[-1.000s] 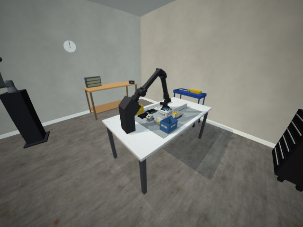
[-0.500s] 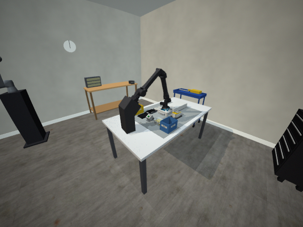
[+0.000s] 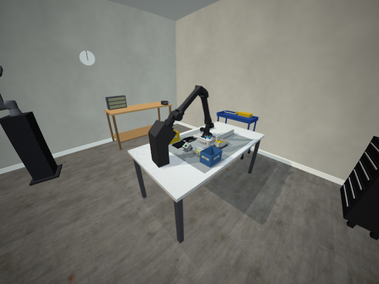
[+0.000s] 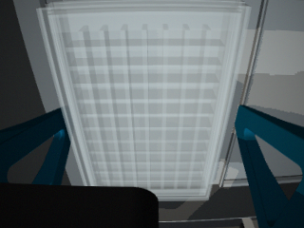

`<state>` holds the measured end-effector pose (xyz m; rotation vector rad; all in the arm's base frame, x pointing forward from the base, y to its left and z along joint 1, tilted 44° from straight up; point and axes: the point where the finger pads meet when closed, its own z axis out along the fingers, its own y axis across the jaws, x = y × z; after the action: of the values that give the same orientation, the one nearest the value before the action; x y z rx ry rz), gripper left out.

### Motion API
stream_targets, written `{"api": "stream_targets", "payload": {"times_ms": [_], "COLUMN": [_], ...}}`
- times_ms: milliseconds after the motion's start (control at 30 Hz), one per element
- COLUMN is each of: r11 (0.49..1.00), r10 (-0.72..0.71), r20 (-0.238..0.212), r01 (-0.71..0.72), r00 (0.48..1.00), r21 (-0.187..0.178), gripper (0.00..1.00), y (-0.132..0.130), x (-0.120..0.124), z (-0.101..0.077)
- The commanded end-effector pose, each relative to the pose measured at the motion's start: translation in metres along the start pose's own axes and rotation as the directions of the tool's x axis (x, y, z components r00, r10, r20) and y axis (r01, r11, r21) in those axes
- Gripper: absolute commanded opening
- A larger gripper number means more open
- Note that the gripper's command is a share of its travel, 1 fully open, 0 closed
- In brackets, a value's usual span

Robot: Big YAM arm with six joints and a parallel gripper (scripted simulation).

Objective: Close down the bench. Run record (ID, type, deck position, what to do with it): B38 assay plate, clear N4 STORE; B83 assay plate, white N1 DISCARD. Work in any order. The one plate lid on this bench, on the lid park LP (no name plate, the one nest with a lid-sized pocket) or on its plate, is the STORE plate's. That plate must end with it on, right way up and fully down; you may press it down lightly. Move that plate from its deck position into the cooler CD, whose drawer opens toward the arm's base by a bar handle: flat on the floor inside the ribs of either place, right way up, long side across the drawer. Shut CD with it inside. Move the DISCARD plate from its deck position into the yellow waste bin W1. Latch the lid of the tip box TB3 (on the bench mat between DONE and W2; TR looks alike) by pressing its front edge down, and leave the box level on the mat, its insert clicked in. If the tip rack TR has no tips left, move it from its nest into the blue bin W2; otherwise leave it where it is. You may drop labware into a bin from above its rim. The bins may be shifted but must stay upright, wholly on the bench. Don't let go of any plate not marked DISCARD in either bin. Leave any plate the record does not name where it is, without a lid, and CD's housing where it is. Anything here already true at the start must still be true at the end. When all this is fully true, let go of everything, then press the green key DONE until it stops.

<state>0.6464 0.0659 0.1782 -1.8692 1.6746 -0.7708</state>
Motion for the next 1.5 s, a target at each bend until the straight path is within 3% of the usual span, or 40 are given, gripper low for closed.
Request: {"api": "stream_targets", "payload": {"times_ms": [0,167,233,300,333,400,800,867,900,967,1367,1433,1467], "r11": [0.999,0.999,1.0,1.0,1.0,1.0,1.0,1.0,1.0,1.0,1.0,1.0,1.0], "r10": [-0.007,-0.007,-0.004,-0.004,-0.007,-0.004,-0.004,-0.004,-0.004,-0.001,0.002,0.002,0.0], "r20": [0.003,0.004,0.004,0.004,0.005,0.005,0.01,0.01,0.008,0.008,0.008,0.008,0.007], "r01": [0.007,0.008,0.004,0.004,0.007,0.004,0.004,0.004,0.004,0.001,-0.002,-0.002,0.0], "r00": [1.0,1.0,1.0,1.0,1.0,1.0,1.0,1.0,1.0,1.0,1.0,1.0,1.0], "r21": [-0.034,-0.037,0.004,0.004,-0.024,0.004,0.005,0.005,-0.021,0.005,0.006,0.006,-0.016], "gripper": [1.0,1.0,1.0,1.0,1.0,1.0,1.0,1.0,1.0,1.0,1.0,1.0,1.0], "y": [0.016,0.016,-0.001,-0.001,0.011,-0.001,-0.001,-0.001,0.008,-0.001,-0.001,-0.001,0.004], "x": [0.001,0.001,0.002,0.002,0.0,0.0,-0.005,-0.005,-0.005,-0.004,-0.005,-0.005,-0.006], "z": [0.009,0.005,-0.016,-0.016,-0.005,-0.02,-0.037,-0.037,-0.025,-0.041,-0.057,-0.057,-0.04]}}
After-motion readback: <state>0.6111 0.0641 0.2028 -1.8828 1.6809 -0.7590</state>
